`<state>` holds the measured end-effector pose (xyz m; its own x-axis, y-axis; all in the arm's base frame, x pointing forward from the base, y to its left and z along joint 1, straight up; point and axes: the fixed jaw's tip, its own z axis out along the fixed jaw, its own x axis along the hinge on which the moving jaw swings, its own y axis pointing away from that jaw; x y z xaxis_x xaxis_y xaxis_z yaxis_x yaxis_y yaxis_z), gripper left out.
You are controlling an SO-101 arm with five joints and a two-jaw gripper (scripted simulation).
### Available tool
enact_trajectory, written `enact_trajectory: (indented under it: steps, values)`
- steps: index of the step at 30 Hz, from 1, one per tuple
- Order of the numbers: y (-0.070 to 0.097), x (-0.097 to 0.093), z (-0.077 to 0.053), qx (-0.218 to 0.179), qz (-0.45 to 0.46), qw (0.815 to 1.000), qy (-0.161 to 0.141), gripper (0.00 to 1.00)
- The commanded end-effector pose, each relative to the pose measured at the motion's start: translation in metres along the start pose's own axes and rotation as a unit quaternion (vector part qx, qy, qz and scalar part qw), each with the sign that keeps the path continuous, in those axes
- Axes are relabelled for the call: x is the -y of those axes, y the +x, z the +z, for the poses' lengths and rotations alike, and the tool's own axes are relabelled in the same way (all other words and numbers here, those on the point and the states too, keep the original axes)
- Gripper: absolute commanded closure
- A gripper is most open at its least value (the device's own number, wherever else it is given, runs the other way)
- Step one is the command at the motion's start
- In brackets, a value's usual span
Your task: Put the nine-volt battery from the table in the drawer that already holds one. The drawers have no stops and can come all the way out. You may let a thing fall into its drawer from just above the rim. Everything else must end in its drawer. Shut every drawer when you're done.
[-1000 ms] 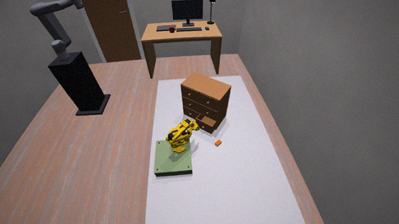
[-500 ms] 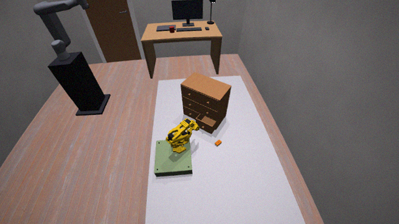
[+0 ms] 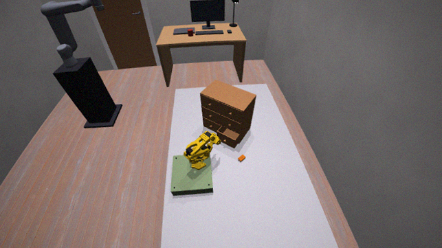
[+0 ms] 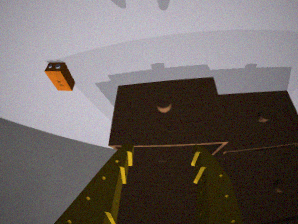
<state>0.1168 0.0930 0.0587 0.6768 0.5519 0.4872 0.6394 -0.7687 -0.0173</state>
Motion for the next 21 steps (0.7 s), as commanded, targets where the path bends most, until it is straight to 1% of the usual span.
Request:
enact_trajectory:
  steps: [1, 3, 9, 18, 21]
  values:
    - [0.0021, 0.0012, -0.0022, -0.006, 0.002, 1.0, 0.003, 0.79]
    - [0.0021, 0.0012, -0.0022, -0.006, 0.002, 1.0, 0.003, 0.79]
    - [0.001, 0.0005, -0.0022, -0.006, 0.077, 0.997, 0.002, 0.79]
    - [-0.0007, -0.0002, -0.0022, -0.006, 0.189, 0.982, 0.001, 0.79]
    - [-0.0009, -0.0002, -0.0022, -0.006, 0.201, 0.979, 0.0, 0.79]
